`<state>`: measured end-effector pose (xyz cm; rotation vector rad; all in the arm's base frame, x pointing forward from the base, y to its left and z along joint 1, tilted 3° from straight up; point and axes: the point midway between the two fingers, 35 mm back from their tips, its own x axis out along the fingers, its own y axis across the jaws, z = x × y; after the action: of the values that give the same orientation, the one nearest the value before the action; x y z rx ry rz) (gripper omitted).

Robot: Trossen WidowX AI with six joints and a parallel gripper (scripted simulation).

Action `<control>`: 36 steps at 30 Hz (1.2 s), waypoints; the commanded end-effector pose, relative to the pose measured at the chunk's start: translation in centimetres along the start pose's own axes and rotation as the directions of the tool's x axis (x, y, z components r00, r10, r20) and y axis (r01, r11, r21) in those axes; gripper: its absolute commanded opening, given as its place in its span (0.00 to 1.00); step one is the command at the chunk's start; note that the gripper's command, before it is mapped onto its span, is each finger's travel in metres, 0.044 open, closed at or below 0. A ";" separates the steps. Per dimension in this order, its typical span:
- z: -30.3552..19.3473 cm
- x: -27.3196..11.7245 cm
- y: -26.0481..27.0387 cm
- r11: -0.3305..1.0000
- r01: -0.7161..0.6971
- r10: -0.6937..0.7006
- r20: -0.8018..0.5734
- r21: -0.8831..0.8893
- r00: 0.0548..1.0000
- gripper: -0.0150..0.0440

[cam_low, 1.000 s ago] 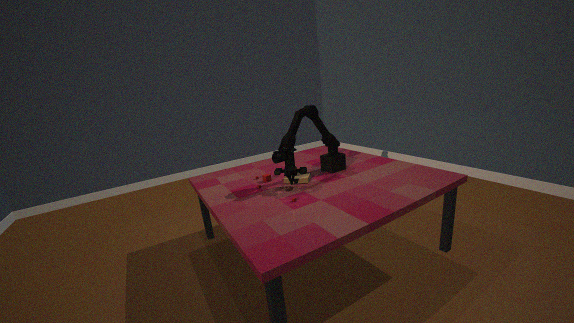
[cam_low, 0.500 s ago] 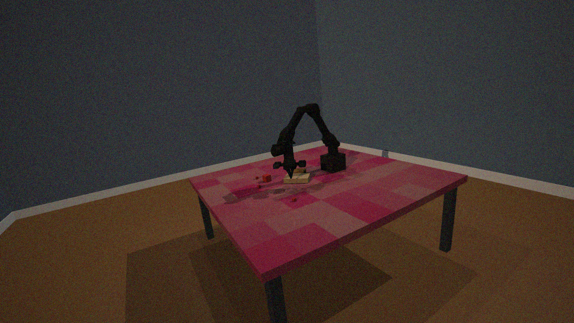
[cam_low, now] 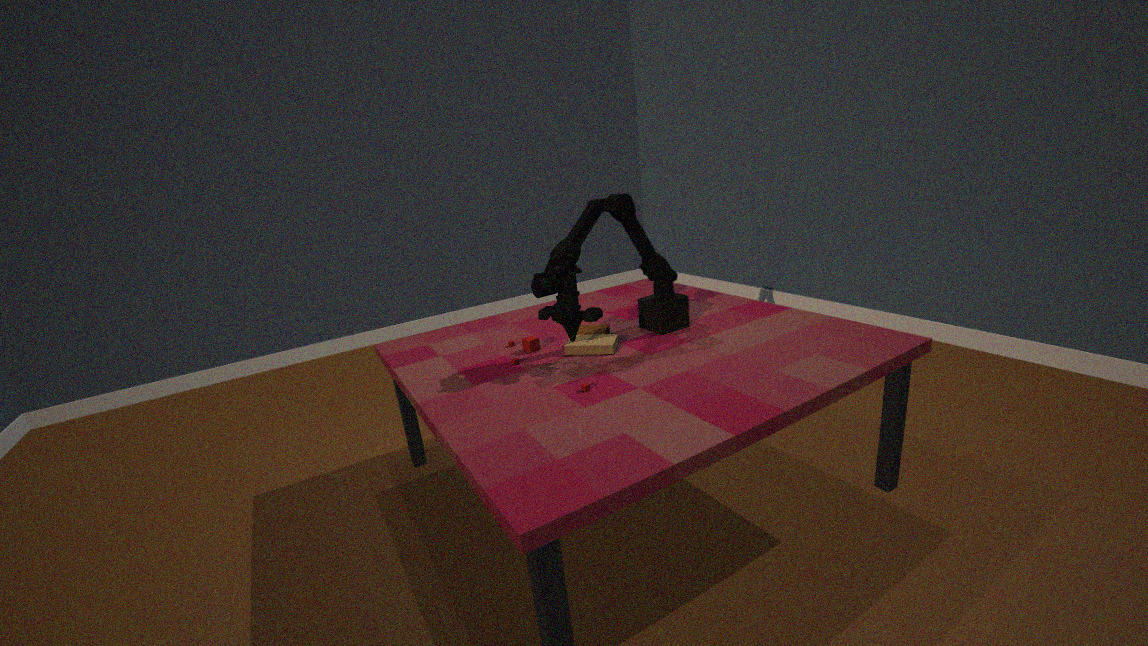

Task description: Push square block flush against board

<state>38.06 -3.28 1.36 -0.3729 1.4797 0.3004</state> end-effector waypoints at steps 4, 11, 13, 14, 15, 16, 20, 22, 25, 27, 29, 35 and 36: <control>-1.2 -0.2 -1.9 0.975 0.001 -0.002 0.005 0.224 1.000 0.25; -2.7 -0.2 -3.8 0.894 0.002 -0.003 0.002 0.448 1.000 0.25; -3.2 -0.3 -4.4 0.861 0.003 -0.004 0.001 0.508 1.000 0.25; -3.4 -0.3 -4.6 0.843 0.003 -0.004 0.001 0.538 1.000 0.25; -3.7 -0.3 -4.9 0.824 0.003 -0.004 0.001 0.566 1.000 0.25; -3.9 -0.3 -5.2 0.805 0.004 -0.005 0.000 0.594 1.000 0.25; -4.9 -0.3 -6.2 0.716 0.005 -0.005 -0.001 0.698 1.000 0.25; -5.4 -0.3 -6.7 0.667 0.005 -0.006 -0.002 0.745 1.000 0.25; -6.1 -0.4 -7.4 0.587 0.006 -0.007 -0.003 0.810 1.000 0.25; -6.7 -0.4 -7.9 0.530 0.007 -0.007 -0.004 0.848 1.000 0.25; -7.2 -0.4 -8.3 0.471 0.008 -0.007 -0.005 0.882 1.000 0.25; -7.6 -0.1 -8.7 0.426 0.008 -0.008 -0.005 0.905 1.000 0.25; -7.5 0.8 -8.7 0.426 0.008 -0.008 -0.005 0.905 1.000 0.25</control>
<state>34.72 -14.40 1.49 0.5186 1.4282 -0.5453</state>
